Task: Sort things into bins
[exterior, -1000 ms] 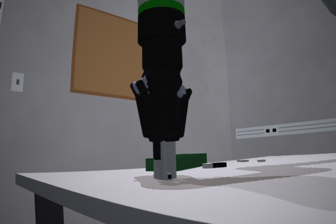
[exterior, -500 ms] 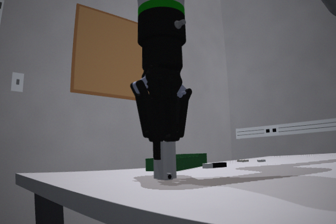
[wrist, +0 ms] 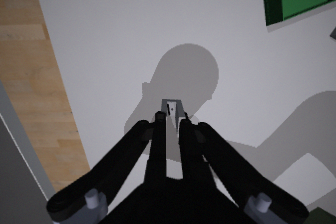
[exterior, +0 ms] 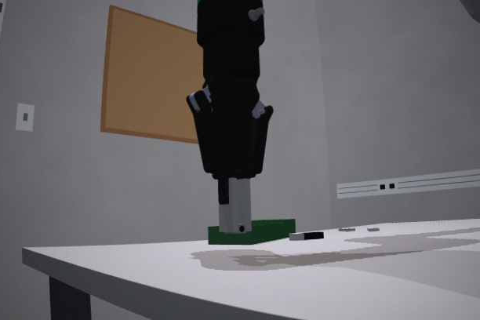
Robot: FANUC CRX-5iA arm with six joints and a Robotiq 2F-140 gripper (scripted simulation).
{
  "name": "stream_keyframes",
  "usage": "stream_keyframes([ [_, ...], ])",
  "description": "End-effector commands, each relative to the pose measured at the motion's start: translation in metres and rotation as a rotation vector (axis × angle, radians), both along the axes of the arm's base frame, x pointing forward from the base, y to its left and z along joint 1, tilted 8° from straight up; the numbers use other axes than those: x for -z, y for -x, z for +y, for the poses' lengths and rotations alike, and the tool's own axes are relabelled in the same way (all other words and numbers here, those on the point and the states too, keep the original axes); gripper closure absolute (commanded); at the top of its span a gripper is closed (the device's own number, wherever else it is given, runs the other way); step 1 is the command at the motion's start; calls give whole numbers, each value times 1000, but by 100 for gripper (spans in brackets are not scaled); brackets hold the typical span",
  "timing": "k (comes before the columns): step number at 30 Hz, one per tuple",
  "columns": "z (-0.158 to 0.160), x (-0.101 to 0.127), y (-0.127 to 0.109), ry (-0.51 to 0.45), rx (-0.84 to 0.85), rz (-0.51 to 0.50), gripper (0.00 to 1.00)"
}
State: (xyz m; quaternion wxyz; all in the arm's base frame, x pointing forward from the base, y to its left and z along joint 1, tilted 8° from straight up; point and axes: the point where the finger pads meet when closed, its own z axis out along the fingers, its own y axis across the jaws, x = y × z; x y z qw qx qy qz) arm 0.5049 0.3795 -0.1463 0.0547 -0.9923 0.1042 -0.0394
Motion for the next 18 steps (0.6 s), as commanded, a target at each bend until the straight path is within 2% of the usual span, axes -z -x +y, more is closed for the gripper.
stream_keyframes([
  [1,-1,-11,1,0,0,0,85],
  [9,-3,-31,3,0,0,0,85],
  [18,-3,-31,3,0,0,0,85],
])
